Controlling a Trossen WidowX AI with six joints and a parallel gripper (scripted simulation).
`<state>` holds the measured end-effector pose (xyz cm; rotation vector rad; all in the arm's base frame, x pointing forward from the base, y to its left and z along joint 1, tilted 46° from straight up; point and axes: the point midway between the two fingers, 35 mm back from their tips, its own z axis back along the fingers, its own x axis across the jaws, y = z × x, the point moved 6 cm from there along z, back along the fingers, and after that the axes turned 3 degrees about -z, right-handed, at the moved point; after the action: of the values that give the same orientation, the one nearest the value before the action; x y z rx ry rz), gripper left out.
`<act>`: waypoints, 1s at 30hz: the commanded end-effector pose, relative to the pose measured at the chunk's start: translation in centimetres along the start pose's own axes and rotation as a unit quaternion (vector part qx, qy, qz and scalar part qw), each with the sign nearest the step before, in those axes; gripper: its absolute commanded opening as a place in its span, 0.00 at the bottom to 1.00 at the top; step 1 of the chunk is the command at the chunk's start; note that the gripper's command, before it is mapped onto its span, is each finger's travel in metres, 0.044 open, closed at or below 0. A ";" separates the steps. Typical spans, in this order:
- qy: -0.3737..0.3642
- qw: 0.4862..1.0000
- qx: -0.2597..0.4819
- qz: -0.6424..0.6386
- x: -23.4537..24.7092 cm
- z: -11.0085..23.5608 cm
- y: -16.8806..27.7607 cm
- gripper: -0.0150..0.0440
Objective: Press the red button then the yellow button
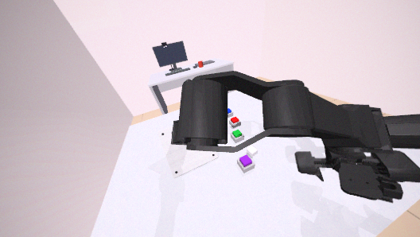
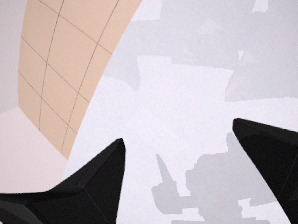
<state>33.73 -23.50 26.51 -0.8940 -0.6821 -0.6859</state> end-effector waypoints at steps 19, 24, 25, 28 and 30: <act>0.079 0.624 0.199 0.751 -20.9 15.2 21.7 0.93; 0.074 0.430 0.183 0.881 -26.8 19.5 22.0 0.93; 0.074 0.406 0.179 0.893 -27.5 19.9 22.0 0.93; 0.074 0.381 0.174 0.905 -28.1 20.4 21.9 0.93; 0.074 0.381 0.174 0.905 -28.1 20.4 21.9 0.93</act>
<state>29.54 10.30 4.35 -0.6429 0.5306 1.3325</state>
